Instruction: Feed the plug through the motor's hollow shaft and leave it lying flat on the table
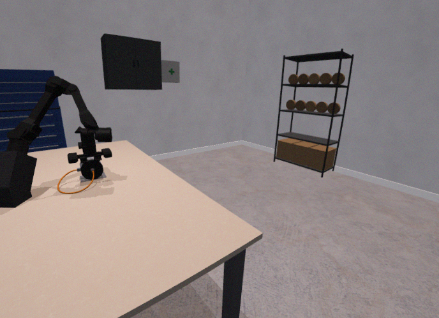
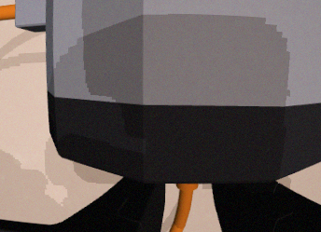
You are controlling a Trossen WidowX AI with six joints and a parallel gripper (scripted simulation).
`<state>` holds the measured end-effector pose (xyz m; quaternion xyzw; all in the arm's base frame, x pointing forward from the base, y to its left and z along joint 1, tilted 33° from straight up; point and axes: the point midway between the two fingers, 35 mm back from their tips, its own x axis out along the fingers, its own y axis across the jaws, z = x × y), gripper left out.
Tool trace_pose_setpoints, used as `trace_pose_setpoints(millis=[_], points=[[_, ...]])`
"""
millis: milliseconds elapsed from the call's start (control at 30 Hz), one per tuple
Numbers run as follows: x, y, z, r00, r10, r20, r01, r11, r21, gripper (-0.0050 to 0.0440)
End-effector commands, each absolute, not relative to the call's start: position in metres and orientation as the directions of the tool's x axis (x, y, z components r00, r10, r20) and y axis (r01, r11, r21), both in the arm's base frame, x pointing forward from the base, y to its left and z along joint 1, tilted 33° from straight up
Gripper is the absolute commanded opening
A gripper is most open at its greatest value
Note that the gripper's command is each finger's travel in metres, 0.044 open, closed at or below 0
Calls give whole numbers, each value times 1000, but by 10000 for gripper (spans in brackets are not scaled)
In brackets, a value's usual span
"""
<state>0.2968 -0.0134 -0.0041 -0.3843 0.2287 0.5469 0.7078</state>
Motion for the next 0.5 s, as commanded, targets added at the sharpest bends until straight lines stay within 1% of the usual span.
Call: trace_pose_setpoints(millis=[0,233,367,467], points=[[297,-13,-4,297,598,-744,-950,106,-294,100],[297,-16,-5,297,598,-744,-950,107,-294,100],[296,-40,-11,299,597,-744,-950,109,-294,100],[295,-32,-9,298,597,-745,-950,110,-292,100]])
